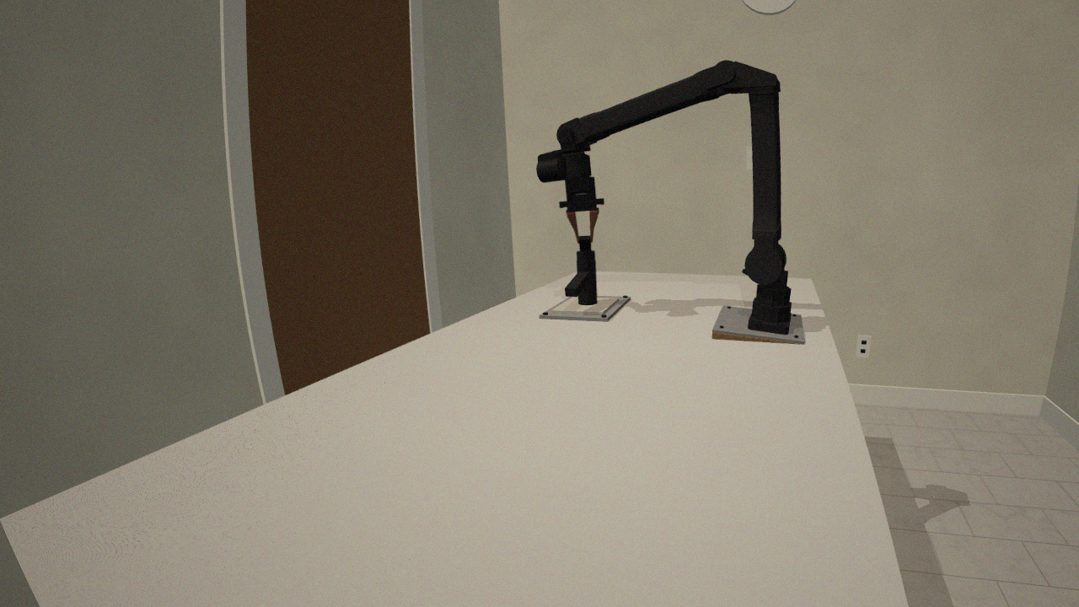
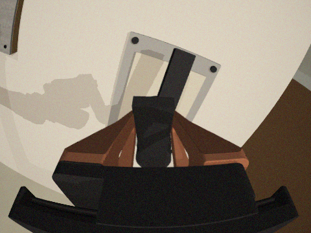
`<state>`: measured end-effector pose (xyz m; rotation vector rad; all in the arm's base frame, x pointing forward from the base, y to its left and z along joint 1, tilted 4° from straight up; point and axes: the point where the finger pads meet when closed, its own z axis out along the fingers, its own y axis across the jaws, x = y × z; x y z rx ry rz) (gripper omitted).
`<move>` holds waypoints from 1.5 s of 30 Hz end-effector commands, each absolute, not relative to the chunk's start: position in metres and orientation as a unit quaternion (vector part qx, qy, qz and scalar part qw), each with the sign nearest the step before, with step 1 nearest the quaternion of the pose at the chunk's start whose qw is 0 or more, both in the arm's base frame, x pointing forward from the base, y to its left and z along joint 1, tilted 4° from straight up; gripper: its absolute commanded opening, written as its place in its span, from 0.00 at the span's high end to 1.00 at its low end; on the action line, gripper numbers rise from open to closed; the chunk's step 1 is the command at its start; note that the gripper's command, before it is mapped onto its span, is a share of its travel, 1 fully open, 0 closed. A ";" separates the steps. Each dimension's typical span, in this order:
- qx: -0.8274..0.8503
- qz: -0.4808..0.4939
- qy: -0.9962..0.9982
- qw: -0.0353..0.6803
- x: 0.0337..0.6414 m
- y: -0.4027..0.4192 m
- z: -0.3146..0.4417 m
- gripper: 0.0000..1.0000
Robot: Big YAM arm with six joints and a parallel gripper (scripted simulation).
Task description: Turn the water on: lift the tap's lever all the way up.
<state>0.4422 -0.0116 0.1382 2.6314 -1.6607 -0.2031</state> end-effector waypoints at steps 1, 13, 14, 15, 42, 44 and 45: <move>0.839 -0.011 -0.543 -0.006 0.470 -0.038 0.193 1.00; 0.839 -0.010 -0.543 -0.006 0.471 -0.041 0.196 1.00; 0.839 -0.010 -0.543 -0.006 0.471 -0.041 0.196 1.00; 0.839 -0.010 -0.543 -0.006 0.471 -0.041 0.196 1.00; 0.839 -0.010 -0.543 -0.006 0.472 -0.042 0.197 1.00; 0.839 -0.010 -0.543 -0.006 0.472 -0.043 0.198 1.00; 0.839 -0.010 -0.543 -0.006 0.472 -0.044 0.198 1.00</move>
